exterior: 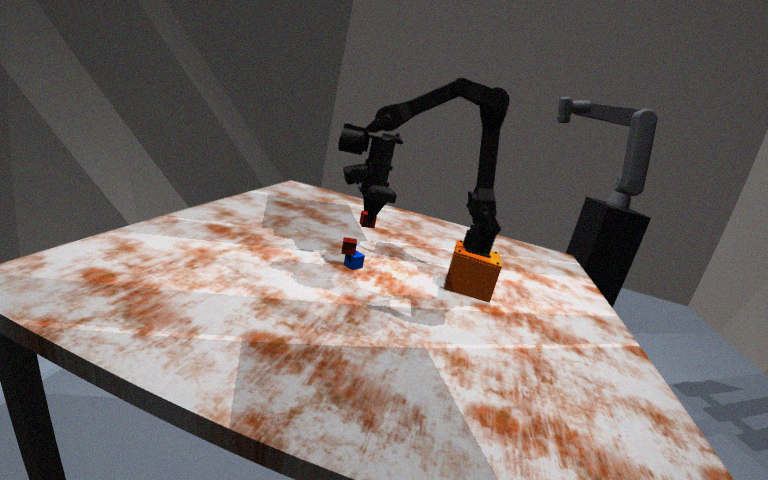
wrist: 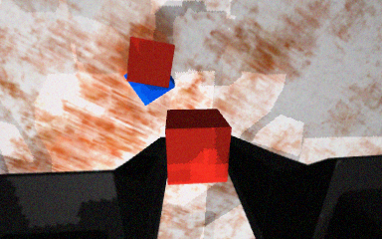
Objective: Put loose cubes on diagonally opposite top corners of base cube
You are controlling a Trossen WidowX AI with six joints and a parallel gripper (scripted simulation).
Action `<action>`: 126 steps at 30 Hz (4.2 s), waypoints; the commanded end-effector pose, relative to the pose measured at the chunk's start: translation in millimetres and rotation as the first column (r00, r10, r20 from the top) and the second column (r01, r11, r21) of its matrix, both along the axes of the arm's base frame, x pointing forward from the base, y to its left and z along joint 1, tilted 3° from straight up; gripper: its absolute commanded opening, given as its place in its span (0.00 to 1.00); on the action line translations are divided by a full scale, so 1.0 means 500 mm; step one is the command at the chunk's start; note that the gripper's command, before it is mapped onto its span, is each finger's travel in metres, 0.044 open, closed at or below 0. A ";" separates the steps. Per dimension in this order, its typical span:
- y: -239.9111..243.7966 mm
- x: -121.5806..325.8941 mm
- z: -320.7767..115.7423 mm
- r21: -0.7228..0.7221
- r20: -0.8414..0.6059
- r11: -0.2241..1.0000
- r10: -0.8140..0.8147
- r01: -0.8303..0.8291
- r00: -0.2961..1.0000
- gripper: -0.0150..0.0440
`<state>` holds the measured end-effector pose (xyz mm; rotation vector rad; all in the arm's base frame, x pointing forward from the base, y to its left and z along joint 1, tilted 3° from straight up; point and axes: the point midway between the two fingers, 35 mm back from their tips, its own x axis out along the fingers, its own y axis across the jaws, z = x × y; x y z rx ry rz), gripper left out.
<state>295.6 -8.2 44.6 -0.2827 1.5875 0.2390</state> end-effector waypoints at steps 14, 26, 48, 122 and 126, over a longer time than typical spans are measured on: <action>0.079 -0.017 -0.010 0.000 0.012 0.950 -0.312 0.312 0.950 0.43; 0.077 -0.021 -0.067 -0.013 0.007 0.958 -0.286 0.286 0.958 0.43; 0.075 -0.020 -0.122 -0.002 0.011 0.950 -0.311 0.311 0.950 0.43; 0.076 -0.018 -0.031 -0.004 0.012 0.950 -0.312 0.312 0.950 0.60; 0.077 -0.018 -0.021 -0.004 0.012 0.950 -0.312 0.312 0.950 0.60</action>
